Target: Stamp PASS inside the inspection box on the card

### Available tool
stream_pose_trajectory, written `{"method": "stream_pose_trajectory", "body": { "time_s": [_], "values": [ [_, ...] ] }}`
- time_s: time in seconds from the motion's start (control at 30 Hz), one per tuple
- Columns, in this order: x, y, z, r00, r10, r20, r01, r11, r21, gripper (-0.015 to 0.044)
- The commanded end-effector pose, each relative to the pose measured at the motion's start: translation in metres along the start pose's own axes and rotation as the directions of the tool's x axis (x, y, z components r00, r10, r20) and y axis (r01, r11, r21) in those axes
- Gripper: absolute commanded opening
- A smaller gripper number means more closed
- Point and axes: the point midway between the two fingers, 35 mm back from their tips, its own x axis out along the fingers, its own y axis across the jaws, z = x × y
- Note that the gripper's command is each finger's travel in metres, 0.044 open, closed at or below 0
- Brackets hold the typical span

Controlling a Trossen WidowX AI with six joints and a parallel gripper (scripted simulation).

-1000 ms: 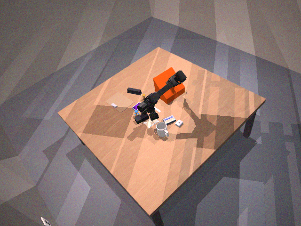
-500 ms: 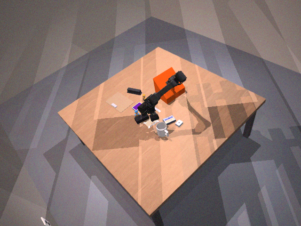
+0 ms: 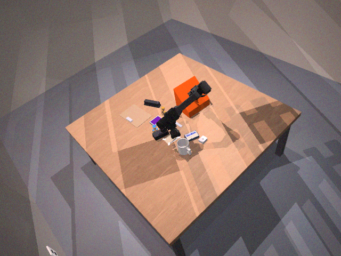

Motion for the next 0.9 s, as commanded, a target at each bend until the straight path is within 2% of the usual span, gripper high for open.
{"method": "stream_pose_trajectory", "body": {
  "time_s": [0.0,0.87],
  "values": [
    [0.0055,-0.0026,-0.0007,1.000,-0.008,-0.005,0.008,1.000,0.007,0.0000],
    [0.0150,-0.0026,-0.0020,1.000,-0.006,-0.006,0.006,1.000,0.006,0.0000]
  ]
}}
